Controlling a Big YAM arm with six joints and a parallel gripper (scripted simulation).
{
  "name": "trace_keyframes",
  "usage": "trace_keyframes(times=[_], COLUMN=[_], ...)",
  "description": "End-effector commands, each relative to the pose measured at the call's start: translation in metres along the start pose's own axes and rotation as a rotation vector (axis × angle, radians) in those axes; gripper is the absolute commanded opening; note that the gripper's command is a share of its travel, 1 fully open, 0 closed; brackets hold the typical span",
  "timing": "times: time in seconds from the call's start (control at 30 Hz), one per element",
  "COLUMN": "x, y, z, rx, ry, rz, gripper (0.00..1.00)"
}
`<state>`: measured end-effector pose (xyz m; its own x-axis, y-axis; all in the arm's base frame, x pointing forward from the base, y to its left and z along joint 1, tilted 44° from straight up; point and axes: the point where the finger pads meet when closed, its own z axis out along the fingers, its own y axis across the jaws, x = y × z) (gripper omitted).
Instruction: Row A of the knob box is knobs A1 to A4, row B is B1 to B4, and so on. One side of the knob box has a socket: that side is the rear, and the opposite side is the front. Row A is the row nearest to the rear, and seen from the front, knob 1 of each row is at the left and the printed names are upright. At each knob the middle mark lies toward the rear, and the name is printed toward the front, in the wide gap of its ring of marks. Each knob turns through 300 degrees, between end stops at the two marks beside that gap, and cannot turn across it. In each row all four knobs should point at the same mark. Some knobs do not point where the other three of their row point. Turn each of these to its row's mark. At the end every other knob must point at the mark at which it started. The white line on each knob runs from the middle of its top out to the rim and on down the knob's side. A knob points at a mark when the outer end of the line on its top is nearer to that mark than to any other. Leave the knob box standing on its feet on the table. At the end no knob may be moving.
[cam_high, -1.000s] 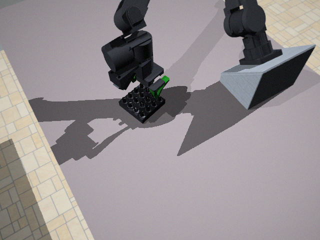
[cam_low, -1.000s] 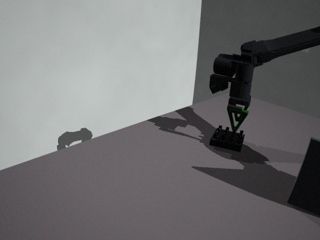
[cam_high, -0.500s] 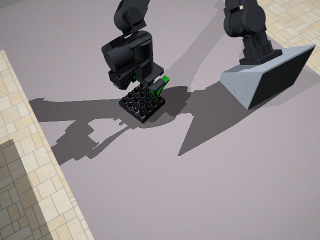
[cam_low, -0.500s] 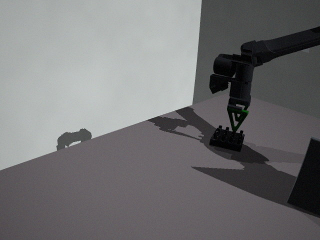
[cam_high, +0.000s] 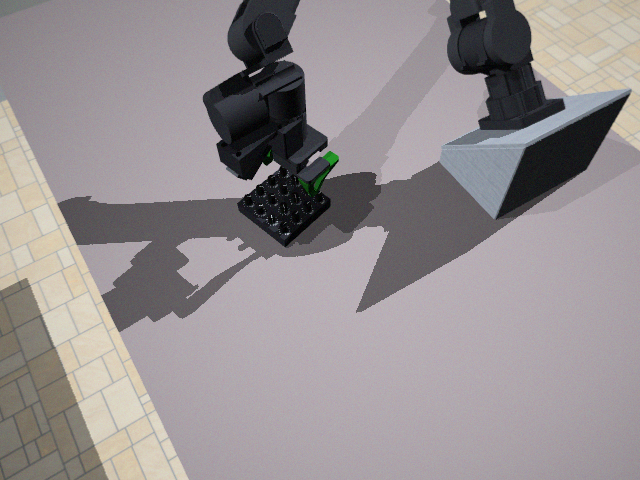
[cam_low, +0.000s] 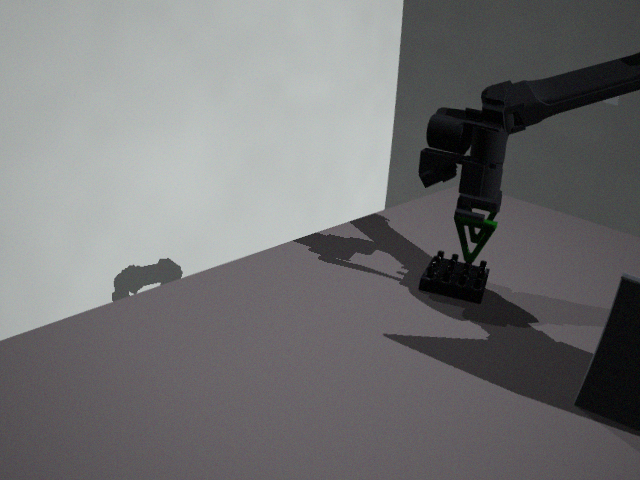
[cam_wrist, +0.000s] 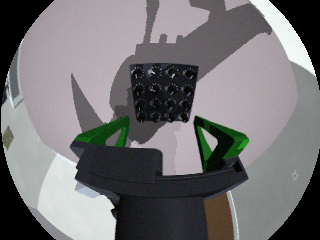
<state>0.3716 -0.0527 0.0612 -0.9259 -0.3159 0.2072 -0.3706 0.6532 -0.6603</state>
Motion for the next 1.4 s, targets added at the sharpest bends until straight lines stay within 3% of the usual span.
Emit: trace_keyframes(times=[0.0,1.37], x=[-0.0084,-0.0012], y=[-0.01,-0.0073], z=[-0.0127,-0.0098], rx=[0.008,0.005], ry=[-0.027,-0.019], rz=[0.009,0.002], gripper=[1.0,1.0])
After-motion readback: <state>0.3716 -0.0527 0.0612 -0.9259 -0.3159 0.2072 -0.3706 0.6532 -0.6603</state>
